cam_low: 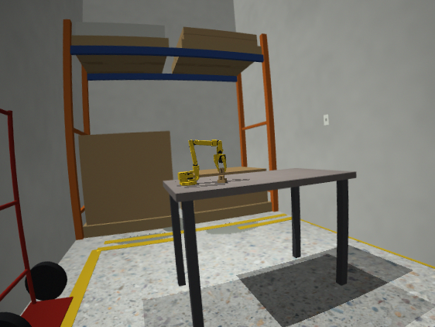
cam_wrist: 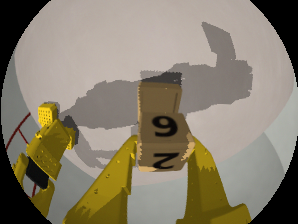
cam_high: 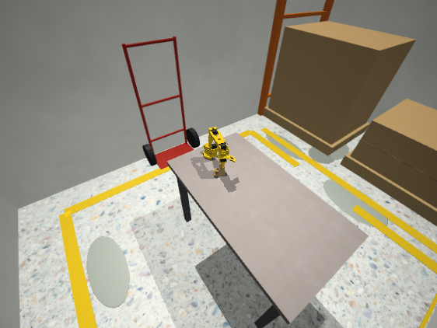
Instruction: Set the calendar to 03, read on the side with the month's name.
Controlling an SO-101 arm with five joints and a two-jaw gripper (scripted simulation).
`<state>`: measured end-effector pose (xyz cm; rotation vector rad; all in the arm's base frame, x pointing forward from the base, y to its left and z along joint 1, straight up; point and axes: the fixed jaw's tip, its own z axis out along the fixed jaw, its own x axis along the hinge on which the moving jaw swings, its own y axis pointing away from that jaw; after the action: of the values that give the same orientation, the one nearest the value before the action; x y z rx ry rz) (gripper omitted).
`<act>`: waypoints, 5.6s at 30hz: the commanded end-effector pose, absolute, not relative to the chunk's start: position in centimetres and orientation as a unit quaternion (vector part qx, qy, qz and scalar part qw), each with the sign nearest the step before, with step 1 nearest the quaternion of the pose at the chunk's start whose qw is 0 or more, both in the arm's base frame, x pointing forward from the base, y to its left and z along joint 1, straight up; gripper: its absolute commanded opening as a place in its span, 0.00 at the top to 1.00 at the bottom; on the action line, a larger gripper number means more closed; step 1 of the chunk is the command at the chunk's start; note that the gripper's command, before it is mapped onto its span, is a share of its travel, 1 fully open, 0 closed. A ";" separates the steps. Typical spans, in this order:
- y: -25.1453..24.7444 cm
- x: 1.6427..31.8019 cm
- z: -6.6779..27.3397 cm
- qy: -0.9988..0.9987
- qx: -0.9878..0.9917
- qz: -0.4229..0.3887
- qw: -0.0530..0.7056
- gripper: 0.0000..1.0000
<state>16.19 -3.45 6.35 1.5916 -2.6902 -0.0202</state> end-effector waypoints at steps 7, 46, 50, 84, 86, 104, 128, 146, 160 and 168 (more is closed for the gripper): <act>-3.4 16.8 7.4 -0.859 0.511 0.015 -0.016 1.00; -3.5 16.9 6.8 -0.860 0.509 0.015 -0.016 1.00; -3.5 16.9 6.8 -0.860 0.509 0.015 -0.016 1.00; -3.4 16.8 5.5 -0.861 0.507 0.015 -0.016 1.00; -3.4 16.8 5.4 -0.861 0.507 0.015 -0.016 1.00; -3.4 16.8 4.7 -0.861 0.507 0.015 -0.016 1.00; -3.4 16.7 3.8 -0.861 0.507 0.015 -0.016 1.00; -3.4 16.7 3.2 -0.861 0.507 0.015 -0.016 1.00; -3.4 16.7 2.7 -0.861 0.507 0.015 -0.016 1.00; -3.4 16.7 2.7 -0.861 0.507 0.015 -0.016 1.00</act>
<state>16.42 -3.49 2.56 1.6057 -2.7197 0.0279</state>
